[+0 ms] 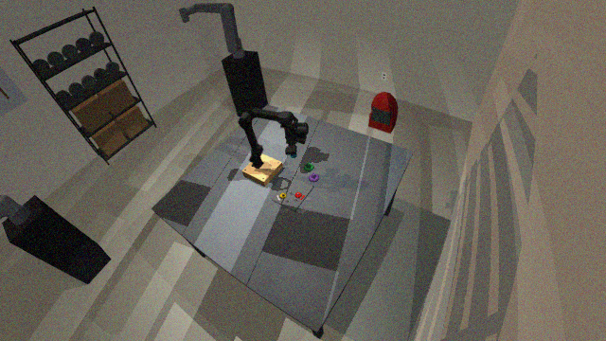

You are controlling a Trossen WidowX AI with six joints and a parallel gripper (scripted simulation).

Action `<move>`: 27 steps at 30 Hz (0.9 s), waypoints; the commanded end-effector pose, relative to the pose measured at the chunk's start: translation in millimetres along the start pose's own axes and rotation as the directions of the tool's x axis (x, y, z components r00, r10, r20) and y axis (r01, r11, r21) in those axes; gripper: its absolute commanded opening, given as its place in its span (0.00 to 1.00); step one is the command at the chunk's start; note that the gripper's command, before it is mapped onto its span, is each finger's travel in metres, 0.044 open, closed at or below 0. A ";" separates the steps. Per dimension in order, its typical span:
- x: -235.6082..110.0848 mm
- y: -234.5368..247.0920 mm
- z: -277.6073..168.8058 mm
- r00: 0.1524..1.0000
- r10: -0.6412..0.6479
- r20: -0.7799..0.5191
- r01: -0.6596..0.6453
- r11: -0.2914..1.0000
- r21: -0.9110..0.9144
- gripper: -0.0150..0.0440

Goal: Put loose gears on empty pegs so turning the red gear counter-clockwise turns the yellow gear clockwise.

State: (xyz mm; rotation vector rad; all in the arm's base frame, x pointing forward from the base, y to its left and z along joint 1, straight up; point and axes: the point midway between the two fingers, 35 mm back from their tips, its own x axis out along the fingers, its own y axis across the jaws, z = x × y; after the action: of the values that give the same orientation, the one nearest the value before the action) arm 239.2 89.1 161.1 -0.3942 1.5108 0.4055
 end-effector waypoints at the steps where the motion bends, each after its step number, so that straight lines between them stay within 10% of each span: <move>1: -0.2 -7.0 2.5 1.000 0.000 -0.001 0.000 1.000 -0.002 0.25; 27: 19.4 -67.1 22.0 1.000 0.000 0.007 -0.001 0.997 0.081 0.25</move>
State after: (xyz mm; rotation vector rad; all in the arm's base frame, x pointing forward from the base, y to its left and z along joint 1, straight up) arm 283.5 47.3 144.2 -0.3494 1.5207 0.3540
